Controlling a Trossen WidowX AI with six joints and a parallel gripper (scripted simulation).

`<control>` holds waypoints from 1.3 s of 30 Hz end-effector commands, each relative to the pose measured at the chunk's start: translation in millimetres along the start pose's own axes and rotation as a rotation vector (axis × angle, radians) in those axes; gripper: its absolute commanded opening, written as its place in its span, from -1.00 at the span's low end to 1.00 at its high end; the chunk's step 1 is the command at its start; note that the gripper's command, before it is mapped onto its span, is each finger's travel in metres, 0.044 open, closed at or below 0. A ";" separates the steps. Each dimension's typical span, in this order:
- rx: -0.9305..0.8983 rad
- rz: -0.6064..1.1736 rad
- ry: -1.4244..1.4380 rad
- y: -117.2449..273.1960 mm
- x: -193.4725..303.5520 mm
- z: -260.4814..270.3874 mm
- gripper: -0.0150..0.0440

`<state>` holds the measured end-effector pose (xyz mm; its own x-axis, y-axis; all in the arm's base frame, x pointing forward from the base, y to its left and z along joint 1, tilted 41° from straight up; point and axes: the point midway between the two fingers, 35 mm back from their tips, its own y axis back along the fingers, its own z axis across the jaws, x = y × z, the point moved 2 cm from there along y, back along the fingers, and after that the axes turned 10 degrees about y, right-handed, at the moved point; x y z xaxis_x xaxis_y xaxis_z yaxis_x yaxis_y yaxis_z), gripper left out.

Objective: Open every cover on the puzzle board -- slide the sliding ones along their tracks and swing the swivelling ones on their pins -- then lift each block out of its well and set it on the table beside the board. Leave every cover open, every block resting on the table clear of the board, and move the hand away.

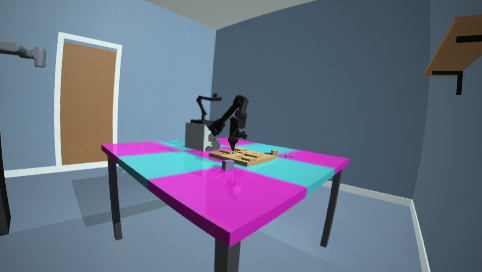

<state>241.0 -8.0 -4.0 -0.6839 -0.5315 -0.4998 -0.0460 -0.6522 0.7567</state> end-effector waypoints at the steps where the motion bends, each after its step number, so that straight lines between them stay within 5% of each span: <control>1: 0.001 0.003 0.005 4.8 -0.4 -1.3 -0.49; 3: 0.000 0.003 0.004 7.4 -0.5 -1.6 -0.49; 9: 0.001 0.003 0.001 28.8 -1.0 -3.0 0.00; 17: 0.000 0.006 0.004 60.9 -0.7 -1.8 0.00; 39: -0.001 0.004 0.004 25.6 -1.4 -0.9 0.00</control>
<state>241.2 -25.5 16.3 -0.6775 -0.5422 -0.4971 -0.0405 -0.6473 0.7612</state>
